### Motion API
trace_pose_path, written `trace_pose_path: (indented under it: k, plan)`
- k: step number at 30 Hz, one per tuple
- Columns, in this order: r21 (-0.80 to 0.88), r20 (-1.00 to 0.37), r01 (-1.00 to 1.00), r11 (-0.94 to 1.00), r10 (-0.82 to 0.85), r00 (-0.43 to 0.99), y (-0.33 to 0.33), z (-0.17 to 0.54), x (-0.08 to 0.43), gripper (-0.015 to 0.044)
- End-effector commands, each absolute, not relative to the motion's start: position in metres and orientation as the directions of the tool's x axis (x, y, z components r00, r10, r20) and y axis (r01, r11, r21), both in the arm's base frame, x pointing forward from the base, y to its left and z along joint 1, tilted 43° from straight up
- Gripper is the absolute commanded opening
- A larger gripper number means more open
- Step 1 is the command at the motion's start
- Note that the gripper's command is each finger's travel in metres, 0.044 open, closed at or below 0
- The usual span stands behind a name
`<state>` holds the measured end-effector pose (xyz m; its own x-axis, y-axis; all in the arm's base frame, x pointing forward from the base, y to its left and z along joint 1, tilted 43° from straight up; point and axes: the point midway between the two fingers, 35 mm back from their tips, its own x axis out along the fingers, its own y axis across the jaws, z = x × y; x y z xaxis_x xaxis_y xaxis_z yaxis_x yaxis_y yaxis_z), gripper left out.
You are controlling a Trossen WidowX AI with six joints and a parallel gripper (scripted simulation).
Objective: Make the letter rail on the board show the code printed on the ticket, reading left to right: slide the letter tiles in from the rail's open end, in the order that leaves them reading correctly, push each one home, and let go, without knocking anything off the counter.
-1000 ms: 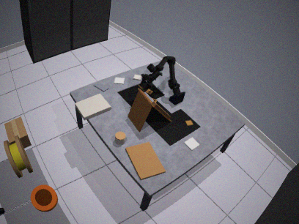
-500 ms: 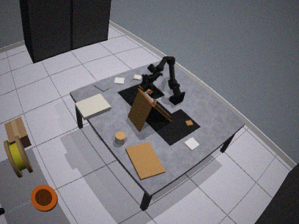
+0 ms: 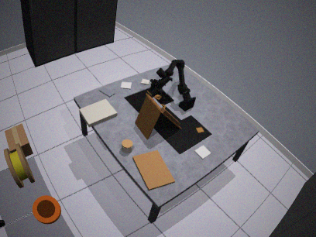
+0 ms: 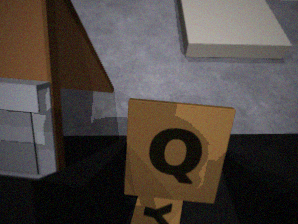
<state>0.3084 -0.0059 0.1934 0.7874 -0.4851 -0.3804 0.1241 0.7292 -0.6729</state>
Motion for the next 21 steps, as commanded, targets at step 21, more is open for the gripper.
trace_pose_path:
  k: [21]
  plan:
    - [-0.673,-0.381,0.125,0.729,-0.486,0.787,0.0033,0.1842,0.3095,0.0]
